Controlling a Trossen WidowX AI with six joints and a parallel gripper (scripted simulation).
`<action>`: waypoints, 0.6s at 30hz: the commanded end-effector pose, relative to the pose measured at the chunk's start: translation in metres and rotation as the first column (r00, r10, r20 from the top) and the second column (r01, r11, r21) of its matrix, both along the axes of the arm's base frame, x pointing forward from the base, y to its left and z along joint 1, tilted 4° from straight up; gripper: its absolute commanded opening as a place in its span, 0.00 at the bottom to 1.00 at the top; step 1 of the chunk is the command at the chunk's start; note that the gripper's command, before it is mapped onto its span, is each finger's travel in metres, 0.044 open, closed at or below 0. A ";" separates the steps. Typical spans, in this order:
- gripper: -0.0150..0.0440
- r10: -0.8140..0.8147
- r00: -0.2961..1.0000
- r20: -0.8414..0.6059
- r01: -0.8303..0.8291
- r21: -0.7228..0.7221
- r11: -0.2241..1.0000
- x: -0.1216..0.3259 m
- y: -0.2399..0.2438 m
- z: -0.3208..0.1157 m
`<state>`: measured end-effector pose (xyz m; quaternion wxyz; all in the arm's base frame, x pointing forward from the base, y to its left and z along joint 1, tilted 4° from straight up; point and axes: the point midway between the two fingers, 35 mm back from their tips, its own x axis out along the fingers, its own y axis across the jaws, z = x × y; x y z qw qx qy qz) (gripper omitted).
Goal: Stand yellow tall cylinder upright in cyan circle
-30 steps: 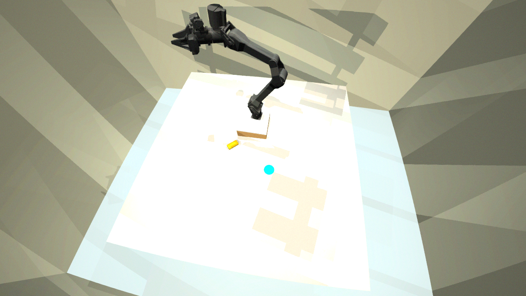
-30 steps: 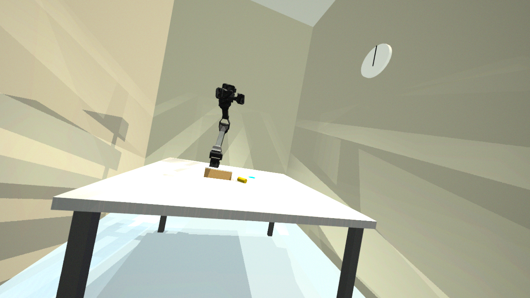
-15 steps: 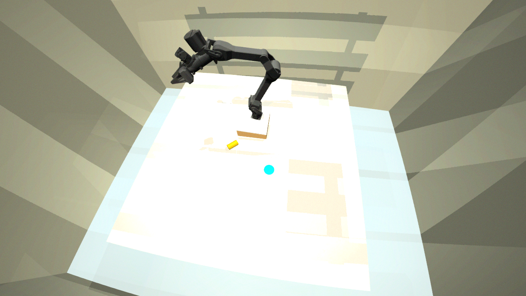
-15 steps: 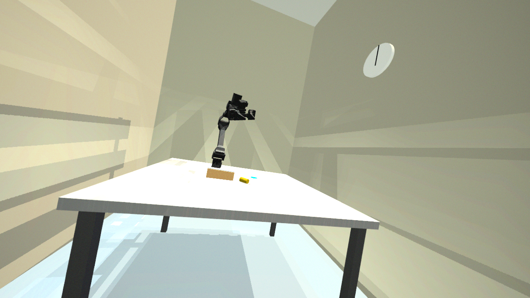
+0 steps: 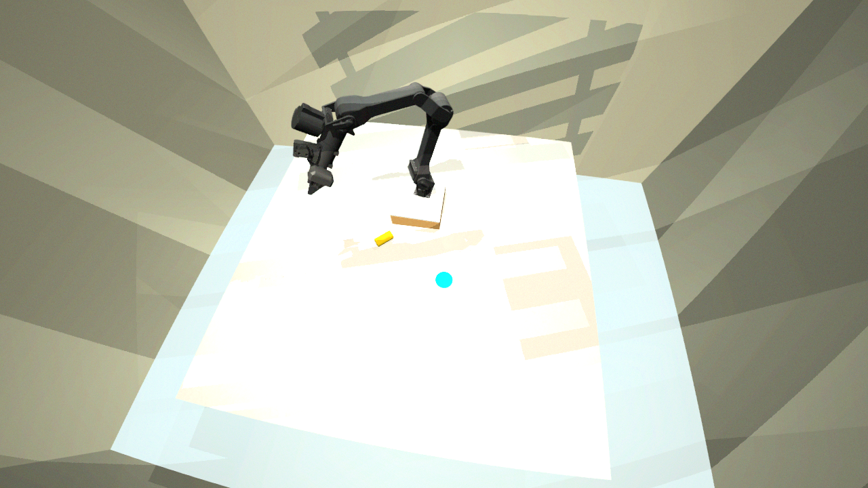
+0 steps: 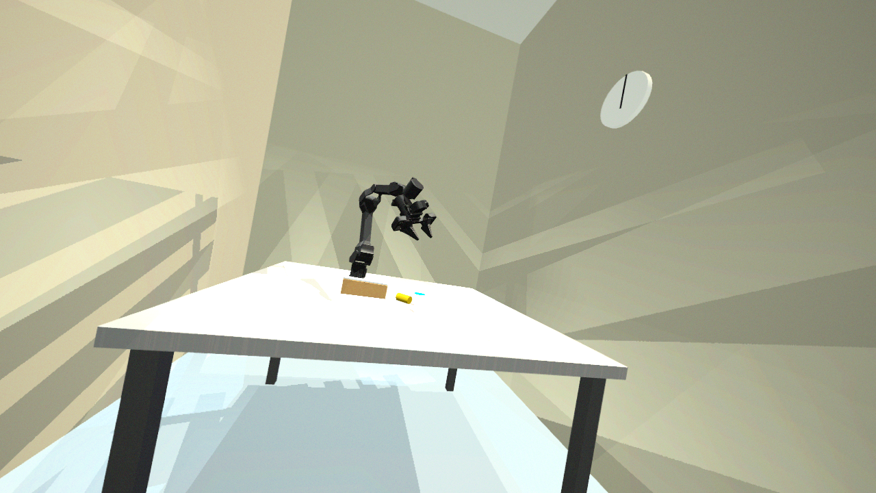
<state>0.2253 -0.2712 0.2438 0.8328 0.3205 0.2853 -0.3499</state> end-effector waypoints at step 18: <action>0.78 0.383 0.793 -0.473 -0.200 0.392 0.898 0.021 0.135 -0.129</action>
